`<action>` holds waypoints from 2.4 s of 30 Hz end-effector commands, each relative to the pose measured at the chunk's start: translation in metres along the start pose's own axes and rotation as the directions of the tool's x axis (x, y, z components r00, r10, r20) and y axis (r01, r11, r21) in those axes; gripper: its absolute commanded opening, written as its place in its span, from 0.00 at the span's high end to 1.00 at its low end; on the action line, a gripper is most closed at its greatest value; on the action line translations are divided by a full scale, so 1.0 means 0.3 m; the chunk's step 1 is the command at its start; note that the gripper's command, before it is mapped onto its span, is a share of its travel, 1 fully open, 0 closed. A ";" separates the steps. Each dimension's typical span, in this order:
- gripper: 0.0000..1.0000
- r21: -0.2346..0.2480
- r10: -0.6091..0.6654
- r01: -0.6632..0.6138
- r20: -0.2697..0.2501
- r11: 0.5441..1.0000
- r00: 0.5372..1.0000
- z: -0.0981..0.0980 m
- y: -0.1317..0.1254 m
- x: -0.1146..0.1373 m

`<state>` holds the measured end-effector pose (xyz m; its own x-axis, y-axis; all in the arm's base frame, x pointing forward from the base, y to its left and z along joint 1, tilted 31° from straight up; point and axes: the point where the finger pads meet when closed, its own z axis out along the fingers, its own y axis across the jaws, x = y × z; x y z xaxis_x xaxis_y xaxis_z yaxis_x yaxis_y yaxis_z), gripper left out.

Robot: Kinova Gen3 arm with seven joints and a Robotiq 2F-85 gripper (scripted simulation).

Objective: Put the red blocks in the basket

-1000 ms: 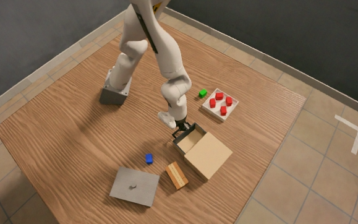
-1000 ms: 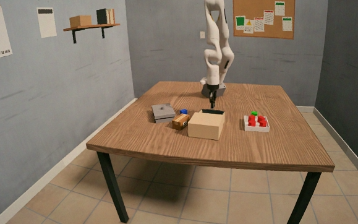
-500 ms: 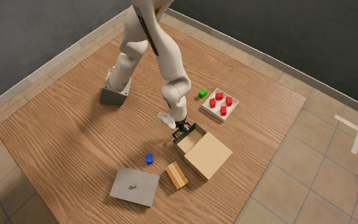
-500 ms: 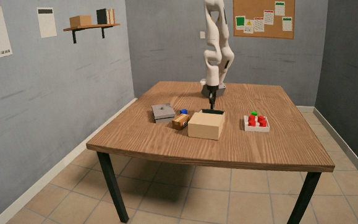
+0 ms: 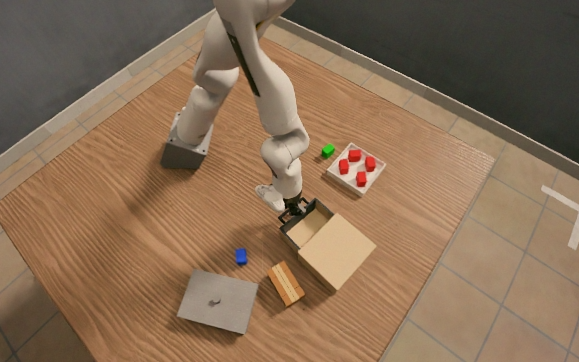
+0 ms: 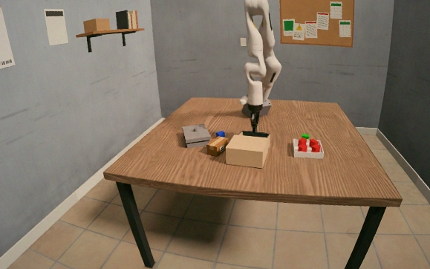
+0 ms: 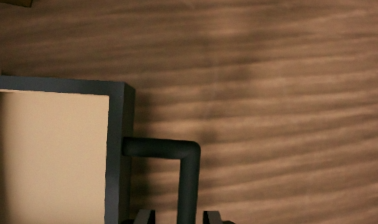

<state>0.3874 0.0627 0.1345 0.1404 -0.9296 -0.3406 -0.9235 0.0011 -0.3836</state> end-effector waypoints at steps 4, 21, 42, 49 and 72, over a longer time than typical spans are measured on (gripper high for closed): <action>0.70 -0.005 -0.004 0.004 0.006 1.000 1.000 0.021 0.009 -0.012; 0.70 -0.005 -0.004 0.004 0.006 1.000 1.000 0.045 0.009 -0.012; 0.70 -0.005 -0.004 0.004 0.006 1.000 1.000 0.047 0.009 -0.012; 0.70 -0.005 -0.004 0.004 0.006 1.000 1.000 0.047 0.009 -0.012; 0.70 0.002 -0.005 0.005 0.005 1.000 1.000 0.046 -0.026 -0.011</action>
<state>0.3970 0.0705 0.1270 0.1508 -0.9281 -0.3404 -0.9204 -0.0062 -0.3910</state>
